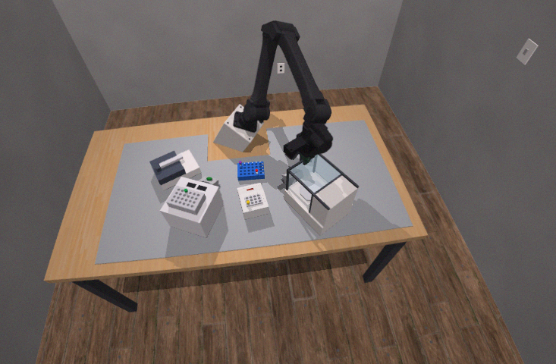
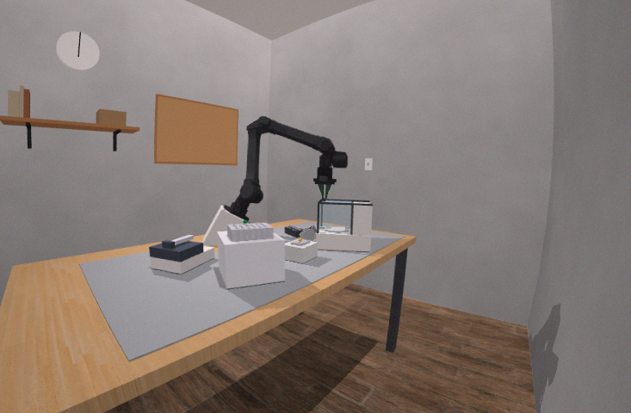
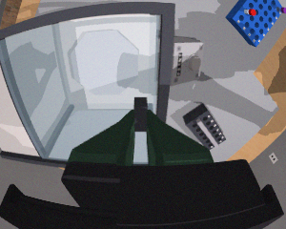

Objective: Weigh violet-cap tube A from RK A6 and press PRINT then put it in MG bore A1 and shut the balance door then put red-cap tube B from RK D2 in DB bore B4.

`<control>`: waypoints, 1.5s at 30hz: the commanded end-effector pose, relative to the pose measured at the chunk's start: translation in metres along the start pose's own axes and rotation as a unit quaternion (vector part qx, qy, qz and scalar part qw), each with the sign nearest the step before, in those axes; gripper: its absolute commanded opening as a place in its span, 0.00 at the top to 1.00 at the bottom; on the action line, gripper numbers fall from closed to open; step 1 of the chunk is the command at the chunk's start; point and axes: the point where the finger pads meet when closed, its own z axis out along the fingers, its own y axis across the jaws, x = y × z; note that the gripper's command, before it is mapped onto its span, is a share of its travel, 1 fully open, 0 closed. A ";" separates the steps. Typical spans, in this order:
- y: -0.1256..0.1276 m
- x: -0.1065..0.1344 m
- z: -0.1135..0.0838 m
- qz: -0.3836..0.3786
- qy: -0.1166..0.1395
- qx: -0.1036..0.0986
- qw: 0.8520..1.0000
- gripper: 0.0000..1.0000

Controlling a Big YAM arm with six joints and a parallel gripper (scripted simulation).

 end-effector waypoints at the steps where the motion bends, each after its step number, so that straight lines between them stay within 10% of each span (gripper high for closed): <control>1: 0.013 0.001 -0.011 -0.005 -0.004 -0.018 1.000 0.94; 45: 0.061 0.004 -0.014 -0.008 -0.004 -0.028 1.000 0.94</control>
